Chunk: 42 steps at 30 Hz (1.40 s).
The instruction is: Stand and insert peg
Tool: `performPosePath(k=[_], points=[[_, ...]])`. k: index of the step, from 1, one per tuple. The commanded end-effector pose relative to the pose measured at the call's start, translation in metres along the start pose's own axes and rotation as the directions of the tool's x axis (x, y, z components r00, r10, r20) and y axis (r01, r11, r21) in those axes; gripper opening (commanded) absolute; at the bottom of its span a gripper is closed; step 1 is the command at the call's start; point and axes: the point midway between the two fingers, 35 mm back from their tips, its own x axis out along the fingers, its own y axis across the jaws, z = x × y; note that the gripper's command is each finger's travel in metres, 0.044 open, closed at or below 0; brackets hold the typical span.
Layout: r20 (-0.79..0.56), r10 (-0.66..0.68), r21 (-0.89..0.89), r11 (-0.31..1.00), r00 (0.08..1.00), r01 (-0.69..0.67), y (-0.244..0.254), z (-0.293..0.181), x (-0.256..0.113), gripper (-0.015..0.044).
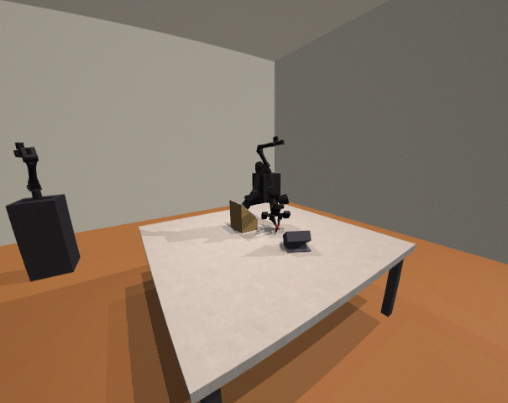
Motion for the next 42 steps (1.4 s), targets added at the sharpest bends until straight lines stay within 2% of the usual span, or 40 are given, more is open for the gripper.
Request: performPosePath(k=[1,42], points=[[0.033,0.003,0.004,1.000,0.999,-0.003,0.000,-0.001,-0.002,0.0051],[0.377,-0.002,0.007,1.000,0.926,-0.001,-0.001,-0.019,-0.023,0.0051]])
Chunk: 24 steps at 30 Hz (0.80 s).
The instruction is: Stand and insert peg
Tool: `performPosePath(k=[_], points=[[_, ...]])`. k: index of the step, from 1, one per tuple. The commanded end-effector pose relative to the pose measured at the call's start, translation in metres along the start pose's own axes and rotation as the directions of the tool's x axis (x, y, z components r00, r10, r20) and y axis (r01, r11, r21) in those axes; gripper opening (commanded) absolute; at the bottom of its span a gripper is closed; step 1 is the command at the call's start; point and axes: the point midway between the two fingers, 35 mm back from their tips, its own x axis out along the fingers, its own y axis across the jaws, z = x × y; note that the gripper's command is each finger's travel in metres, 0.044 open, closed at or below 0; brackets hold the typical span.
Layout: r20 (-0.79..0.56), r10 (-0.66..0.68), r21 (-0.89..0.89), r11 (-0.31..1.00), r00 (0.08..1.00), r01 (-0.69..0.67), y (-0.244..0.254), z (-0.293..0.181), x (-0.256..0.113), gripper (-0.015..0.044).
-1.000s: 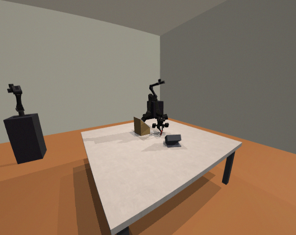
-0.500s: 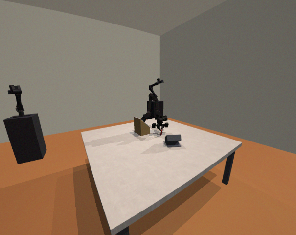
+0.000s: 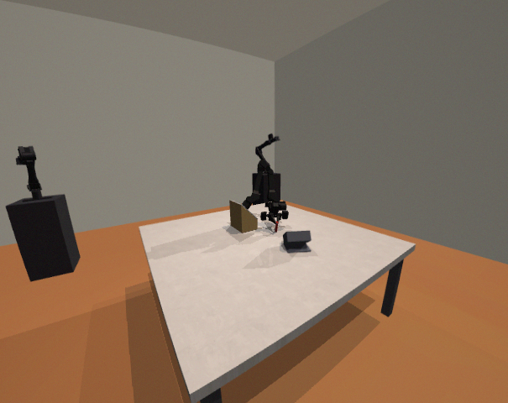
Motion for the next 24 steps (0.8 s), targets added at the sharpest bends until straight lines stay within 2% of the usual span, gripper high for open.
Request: performPosePath(k=[1,20,24], points=[[0.033,-0.002,-0.001,1.000,0.999,0.002,0.000,-0.001,-0.002,0.0051],[0.196,-0.003,0.000,1.000,0.981,0.003,-0.001,-0.008,-0.013,0.0051],[0.173,-0.003,-0.001,1.000,0.985,0.003,-0.001,-0.008,-0.013,0.0051]])
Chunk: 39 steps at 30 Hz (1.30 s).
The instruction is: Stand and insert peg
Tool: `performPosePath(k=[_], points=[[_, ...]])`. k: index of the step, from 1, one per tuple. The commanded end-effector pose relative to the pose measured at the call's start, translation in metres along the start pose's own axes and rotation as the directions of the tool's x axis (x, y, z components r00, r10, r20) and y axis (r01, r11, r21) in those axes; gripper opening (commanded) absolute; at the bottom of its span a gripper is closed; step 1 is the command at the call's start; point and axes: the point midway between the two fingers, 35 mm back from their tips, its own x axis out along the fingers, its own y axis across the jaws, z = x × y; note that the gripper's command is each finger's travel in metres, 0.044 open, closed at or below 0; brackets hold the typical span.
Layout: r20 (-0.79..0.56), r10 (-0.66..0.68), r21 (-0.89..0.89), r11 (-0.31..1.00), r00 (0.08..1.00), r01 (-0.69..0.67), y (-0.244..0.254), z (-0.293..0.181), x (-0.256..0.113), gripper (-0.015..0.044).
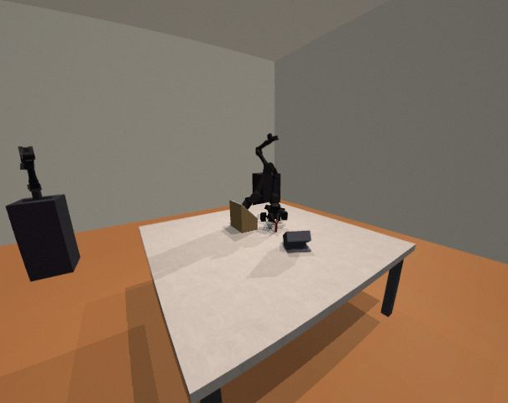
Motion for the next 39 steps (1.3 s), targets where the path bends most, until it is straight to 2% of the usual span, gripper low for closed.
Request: performPosePath(k=[1,39], points=[[-0.007,0.000,-0.004,1.000,1.000,0.000,-0.0001,0.0004,-0.0013,0.0051],[0.009,0.001,-0.014,1.000,1.000,-0.001,-0.0004,-0.0074,-0.0048,0.0051]])
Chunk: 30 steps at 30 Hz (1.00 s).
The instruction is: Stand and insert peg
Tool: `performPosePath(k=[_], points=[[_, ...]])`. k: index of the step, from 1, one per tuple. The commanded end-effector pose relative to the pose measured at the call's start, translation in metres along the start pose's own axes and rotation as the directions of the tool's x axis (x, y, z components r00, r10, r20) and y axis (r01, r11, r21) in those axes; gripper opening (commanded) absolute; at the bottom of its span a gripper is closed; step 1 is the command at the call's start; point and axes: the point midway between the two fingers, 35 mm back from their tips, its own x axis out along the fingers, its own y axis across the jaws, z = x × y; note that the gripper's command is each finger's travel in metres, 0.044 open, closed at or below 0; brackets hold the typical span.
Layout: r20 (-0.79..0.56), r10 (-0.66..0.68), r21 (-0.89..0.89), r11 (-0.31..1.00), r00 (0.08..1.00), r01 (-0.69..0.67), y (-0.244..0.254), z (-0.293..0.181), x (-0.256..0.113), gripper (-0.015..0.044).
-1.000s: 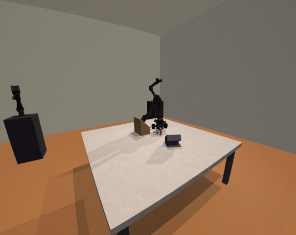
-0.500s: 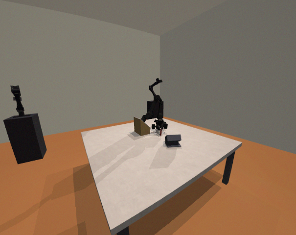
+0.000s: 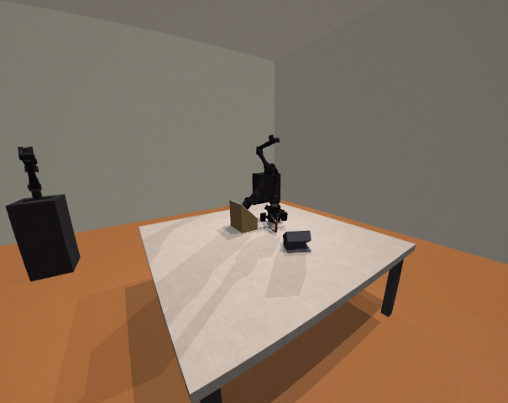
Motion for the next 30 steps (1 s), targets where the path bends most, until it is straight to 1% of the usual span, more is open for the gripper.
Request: performPosePath(k=[1,30], points=[[-0.001,0.000,0.000,1.000,1.000,0.000,-0.0001,-0.0024,-0.0011,0.0051],[0.047,0.004,0.008,1.000,0.999,-0.005,-0.0009,-0.0047,-0.0045,0.0051]])
